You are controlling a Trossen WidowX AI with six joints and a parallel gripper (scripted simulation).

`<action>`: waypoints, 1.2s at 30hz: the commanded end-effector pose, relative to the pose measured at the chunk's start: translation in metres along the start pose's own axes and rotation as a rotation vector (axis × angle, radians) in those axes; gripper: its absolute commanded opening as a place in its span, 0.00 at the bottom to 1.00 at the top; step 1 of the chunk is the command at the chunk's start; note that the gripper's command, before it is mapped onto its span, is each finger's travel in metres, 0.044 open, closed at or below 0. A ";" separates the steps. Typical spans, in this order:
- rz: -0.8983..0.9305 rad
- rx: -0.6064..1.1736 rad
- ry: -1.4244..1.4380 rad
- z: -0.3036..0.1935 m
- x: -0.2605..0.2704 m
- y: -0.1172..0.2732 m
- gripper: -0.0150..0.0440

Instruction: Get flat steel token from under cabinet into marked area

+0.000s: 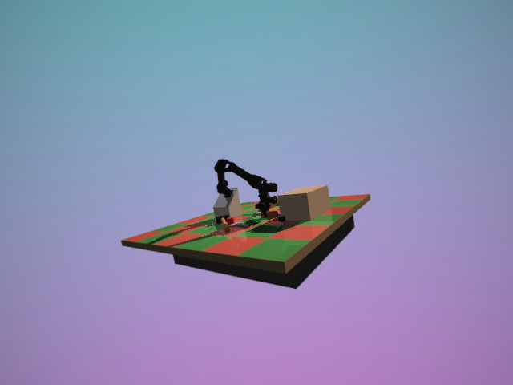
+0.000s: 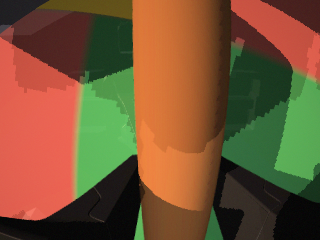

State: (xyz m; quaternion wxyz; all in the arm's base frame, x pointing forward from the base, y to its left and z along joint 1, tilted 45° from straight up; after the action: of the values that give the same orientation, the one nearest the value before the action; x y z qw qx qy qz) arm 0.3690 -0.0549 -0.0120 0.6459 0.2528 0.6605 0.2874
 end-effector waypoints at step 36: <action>0.003 -0.013 -0.016 0.039 0.007 0.001 0.25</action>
State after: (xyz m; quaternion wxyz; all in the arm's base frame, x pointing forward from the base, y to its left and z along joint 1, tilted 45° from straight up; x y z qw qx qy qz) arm 0.4008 -0.0481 -0.0160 0.6466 0.2525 0.6597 0.2880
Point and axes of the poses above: the point midway between the two fingers, 35 mm back from their tips, its own y axis back along the fingers, its own x axis across the jaws, z = x × y, the point moved 7 cm from there along y, back along the fingers, and after that the axes turned 14 degrees about -y, right-handed, at the moved point
